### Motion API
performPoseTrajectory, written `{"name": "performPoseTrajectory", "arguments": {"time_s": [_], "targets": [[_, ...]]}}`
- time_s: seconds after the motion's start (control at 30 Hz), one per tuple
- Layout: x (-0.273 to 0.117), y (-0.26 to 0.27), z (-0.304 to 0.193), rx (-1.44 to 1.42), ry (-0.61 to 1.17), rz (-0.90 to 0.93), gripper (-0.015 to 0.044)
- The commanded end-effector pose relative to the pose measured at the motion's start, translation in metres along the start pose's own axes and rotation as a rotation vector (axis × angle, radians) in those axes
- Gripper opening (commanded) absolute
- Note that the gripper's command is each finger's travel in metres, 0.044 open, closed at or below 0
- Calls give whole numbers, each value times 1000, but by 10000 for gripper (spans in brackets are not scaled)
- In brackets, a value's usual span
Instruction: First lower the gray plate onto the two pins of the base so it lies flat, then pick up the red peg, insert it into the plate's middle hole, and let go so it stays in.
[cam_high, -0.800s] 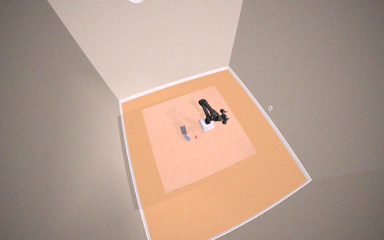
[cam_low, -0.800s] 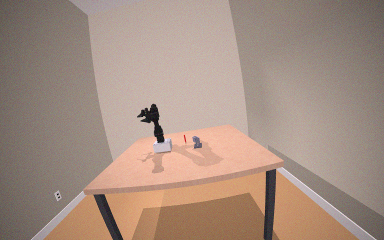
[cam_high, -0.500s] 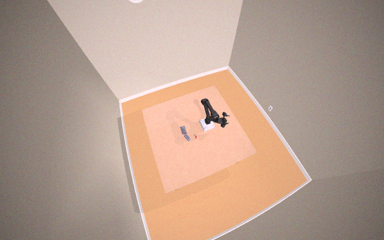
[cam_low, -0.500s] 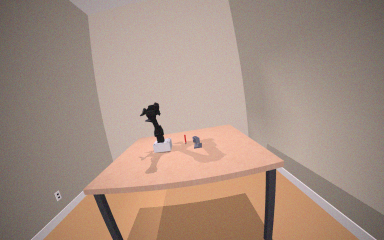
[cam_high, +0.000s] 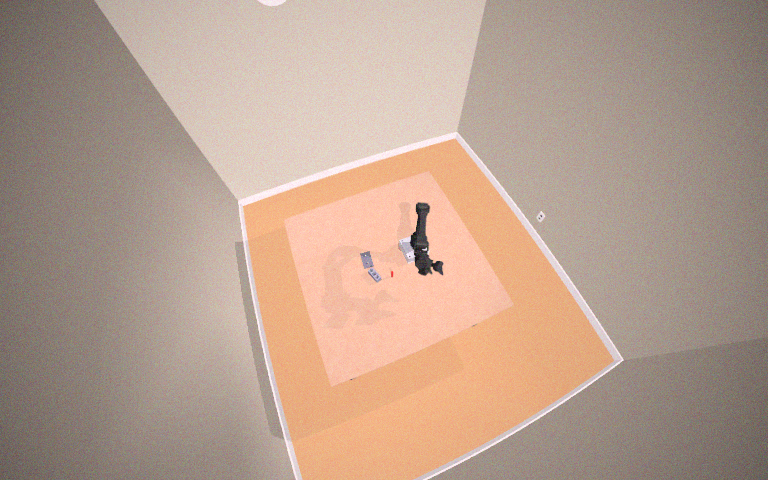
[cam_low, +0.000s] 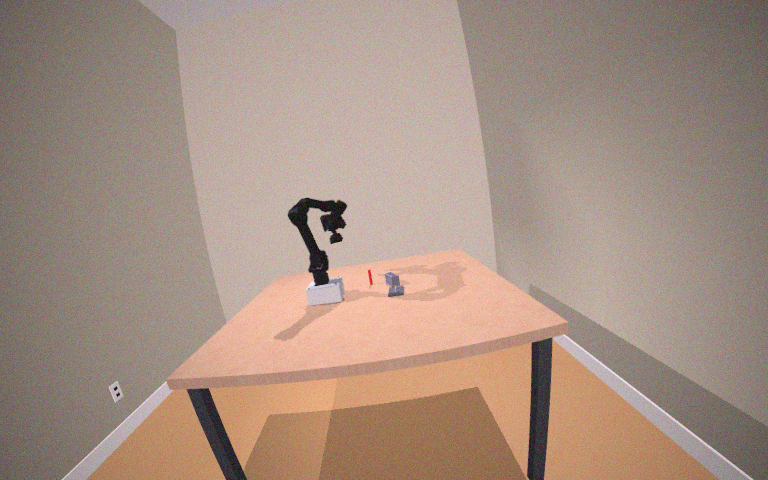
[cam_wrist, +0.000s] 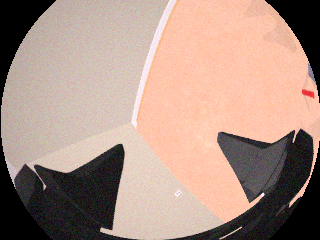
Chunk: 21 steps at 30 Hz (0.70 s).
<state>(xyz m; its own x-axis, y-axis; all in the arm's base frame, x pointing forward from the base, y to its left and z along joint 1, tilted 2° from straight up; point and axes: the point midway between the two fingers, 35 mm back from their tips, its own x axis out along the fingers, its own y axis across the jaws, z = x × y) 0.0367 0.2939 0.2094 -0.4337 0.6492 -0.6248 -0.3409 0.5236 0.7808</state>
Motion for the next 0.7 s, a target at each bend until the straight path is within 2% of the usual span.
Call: {"name": "performPoseTrajectory", "arguments": {"time_s": [0.0,0.17,0.33,0.53,0.67], "targets": [[-18,-38,56,300,-151,-137,440],[-54,-98,111,676,-336,-283,440],[-102,-168,146,1052,-516,-412,440],[-166,-258,155,1493,-720,-552,440],[-196,-296,148,1667,-799,-609,440]]}}
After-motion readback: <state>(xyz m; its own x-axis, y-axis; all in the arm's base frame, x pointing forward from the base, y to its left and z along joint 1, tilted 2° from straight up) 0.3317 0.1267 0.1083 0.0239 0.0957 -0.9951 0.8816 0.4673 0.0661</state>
